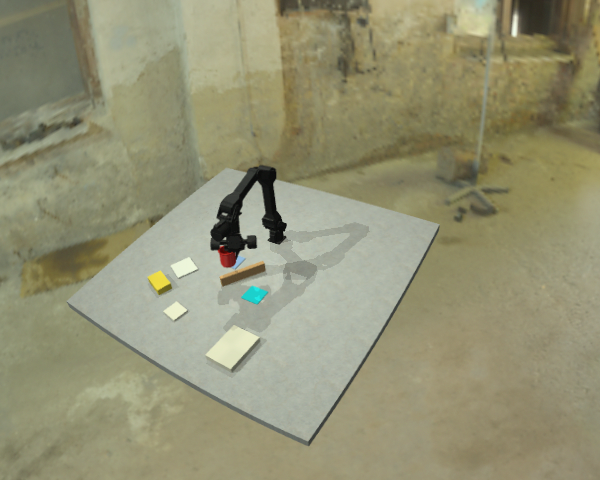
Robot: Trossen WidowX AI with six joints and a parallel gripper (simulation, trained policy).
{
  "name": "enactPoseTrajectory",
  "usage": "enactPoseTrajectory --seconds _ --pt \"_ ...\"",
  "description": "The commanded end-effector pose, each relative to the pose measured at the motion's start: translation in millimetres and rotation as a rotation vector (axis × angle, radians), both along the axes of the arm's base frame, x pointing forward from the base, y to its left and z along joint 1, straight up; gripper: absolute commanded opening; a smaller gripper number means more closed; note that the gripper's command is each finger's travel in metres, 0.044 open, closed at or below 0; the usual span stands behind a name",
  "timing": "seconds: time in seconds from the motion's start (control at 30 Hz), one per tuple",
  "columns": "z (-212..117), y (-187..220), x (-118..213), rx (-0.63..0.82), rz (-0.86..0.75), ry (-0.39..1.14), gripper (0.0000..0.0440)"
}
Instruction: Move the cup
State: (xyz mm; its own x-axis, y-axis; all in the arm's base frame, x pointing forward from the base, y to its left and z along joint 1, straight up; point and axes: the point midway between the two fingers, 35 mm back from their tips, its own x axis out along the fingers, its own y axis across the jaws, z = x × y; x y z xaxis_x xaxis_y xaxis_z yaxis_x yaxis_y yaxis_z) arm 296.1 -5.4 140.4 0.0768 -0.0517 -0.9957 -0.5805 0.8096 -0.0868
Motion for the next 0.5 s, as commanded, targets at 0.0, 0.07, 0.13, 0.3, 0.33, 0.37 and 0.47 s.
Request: enactPoseTrajectory --seconds 0.0,0.07,0.13,0.3,0.33,0.37,0.47 --pt "2 10 8 0.006 0.013 -0.019 0.0" --pt "2 16 11 0.008 0.024 -0.03 0.0" --pt "2 23 15 0.01 0.035 -0.04 0.0" --pt "1 40 23 0.016 0.062 -0.063 0.0" --pt "1 44 25 0.017 0.067 -0.067 0.0" --pt "0 47 26 0.018 0.072 -0.071 0.0" --pt "-2 58 31 0.023 0.087 -0.082 0.0"
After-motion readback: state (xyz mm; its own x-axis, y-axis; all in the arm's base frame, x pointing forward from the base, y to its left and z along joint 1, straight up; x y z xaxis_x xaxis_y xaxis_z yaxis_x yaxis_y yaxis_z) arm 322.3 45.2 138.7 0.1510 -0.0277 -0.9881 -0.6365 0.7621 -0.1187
